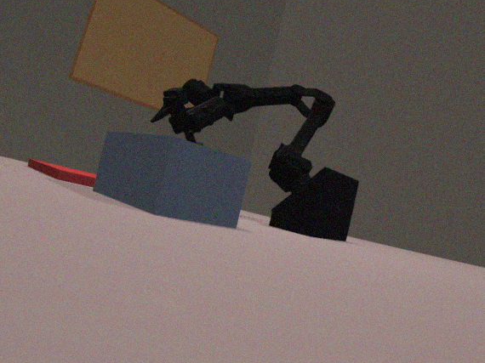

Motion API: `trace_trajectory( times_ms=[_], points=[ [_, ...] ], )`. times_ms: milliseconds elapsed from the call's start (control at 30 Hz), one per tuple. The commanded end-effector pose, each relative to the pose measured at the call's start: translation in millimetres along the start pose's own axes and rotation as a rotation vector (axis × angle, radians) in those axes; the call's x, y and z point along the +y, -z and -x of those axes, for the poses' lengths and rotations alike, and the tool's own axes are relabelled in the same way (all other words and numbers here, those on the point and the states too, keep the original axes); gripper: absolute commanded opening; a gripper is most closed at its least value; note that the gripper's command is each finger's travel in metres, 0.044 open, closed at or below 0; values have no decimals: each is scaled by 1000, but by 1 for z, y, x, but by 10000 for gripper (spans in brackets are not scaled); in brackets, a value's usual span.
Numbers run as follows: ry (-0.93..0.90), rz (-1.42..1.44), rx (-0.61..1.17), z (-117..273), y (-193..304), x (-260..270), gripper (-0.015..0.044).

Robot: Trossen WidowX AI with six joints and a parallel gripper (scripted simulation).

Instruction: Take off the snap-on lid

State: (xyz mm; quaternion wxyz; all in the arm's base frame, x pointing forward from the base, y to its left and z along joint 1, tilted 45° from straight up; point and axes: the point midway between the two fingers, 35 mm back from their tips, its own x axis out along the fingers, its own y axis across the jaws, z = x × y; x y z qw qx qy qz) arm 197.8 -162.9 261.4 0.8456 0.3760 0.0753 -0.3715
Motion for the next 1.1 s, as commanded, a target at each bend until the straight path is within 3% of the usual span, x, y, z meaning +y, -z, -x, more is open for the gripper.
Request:
trace_trajectory(
  times_ms=[0, 1067],
  points=[
    [-1, -6, -11, 8, -3, 5, 440],
    [-1, -6, -10, 7, 0, 4, 440]
  ],
)
